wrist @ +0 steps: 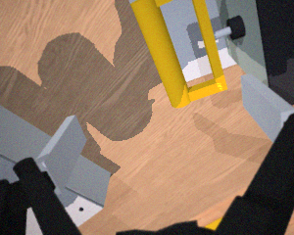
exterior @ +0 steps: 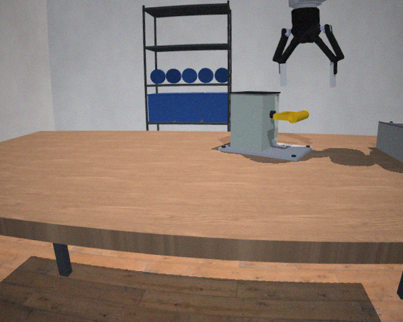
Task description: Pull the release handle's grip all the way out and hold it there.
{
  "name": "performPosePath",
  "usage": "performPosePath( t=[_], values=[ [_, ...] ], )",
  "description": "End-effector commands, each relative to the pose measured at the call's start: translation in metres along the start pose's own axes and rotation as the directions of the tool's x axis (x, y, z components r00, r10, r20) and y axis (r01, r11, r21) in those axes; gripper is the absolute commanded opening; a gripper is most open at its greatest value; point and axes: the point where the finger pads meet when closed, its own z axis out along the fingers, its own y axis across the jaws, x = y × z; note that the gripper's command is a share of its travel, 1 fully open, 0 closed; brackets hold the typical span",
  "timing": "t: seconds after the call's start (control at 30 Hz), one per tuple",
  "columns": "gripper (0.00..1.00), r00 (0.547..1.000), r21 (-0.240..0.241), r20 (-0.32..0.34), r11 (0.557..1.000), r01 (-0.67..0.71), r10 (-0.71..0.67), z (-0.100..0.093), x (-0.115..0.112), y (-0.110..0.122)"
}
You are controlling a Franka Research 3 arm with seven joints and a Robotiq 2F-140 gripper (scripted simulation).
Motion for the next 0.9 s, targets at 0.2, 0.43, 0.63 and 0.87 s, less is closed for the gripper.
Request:
performPosePath(
  t=[0.2,0.43,0.63,0.87],
  values=[
    [1.00,0.988,-0.029,-0.081,0.991,0.128,-0.130,-0.0110,0.0158,0.0126],
    [1.00,0.988,-0.029,-0.081,0.991,0.128,-0.130,-0.0110,0.0158,0.0126],
    [1.00,0.988,-0.029,-0.081,0.991,0.128,-0.130,-0.0110,0.0158,0.0126],
    [1.00,0.988,-0.029,-0.081,0.991,0.128,-0.130,-0.0110,0.0158,0.0126]
  ],
)
